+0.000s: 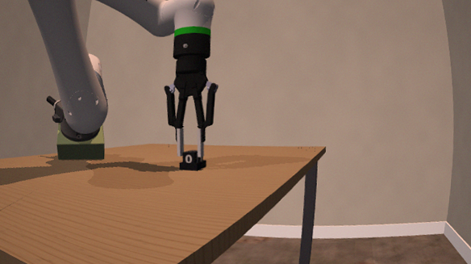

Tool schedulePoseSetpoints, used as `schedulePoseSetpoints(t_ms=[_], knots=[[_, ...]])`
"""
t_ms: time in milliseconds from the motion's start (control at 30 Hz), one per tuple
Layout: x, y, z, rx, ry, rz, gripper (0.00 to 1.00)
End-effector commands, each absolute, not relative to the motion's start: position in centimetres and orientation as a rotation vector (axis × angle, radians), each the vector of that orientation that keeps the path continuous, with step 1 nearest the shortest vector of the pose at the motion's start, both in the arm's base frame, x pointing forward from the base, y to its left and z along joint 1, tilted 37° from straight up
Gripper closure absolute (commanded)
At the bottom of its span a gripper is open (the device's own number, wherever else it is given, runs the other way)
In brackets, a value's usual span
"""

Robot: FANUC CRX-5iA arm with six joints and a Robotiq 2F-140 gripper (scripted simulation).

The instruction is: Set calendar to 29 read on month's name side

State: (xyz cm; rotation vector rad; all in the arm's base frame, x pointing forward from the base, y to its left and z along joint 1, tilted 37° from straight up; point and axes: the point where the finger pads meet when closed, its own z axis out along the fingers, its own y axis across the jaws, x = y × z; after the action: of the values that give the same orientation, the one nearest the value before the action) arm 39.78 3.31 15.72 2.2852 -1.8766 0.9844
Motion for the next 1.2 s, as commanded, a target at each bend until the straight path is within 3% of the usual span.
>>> schedulePoseSetpoints(t_ms=[0, 1167], knots=[[40.00, 3.16, 15.38, 2.286, -1.877, 0.985, 0.71], [40.28, 2.91, 14.88, 2.286, -1.877, 0.985, 0.71]])
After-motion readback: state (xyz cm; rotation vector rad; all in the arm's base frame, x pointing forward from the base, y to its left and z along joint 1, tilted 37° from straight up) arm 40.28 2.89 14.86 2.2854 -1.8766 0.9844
